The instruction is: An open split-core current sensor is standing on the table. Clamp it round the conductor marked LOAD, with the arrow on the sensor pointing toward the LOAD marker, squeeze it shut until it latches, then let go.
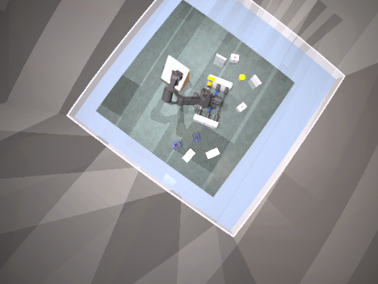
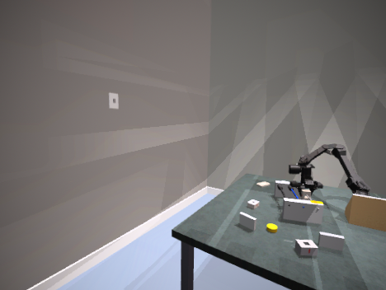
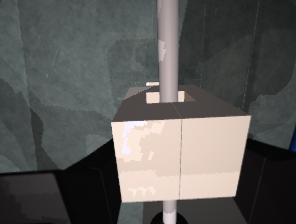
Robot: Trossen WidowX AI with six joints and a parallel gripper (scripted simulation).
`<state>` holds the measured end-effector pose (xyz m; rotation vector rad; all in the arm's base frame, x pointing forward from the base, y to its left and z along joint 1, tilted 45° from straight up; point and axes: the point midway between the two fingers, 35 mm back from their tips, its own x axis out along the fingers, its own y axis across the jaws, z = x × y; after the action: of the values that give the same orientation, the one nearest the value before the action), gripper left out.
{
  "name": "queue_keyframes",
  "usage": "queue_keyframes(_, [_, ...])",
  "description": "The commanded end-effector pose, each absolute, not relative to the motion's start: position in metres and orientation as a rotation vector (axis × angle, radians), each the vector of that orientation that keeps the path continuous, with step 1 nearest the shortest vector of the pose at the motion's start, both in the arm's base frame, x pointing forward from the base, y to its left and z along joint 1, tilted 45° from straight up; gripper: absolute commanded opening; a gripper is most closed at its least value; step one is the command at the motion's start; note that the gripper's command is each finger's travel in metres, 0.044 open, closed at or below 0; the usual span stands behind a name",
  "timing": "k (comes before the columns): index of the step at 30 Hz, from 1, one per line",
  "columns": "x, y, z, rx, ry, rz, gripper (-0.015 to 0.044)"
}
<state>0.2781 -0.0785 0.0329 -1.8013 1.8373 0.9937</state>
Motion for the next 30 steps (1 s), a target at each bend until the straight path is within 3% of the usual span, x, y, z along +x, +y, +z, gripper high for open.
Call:
queue_keyframes(1, [0.2782, -0.0785, 0.0332, -1.801, 1.837, 0.992, 0.0256])
queue_keyframes(14, [0.2782, -0.0785, 0.0332, -1.801, 1.837, 0.992, 0.0256])
queue_keyframes(21, [0.2782, -0.0785, 0.0332, -1.801, 1.837, 0.992, 0.0440])
queue_keyframes(30, [0.2788, -0.0766, 0.0349, -1.802, 1.835, 0.991, 0.0440])
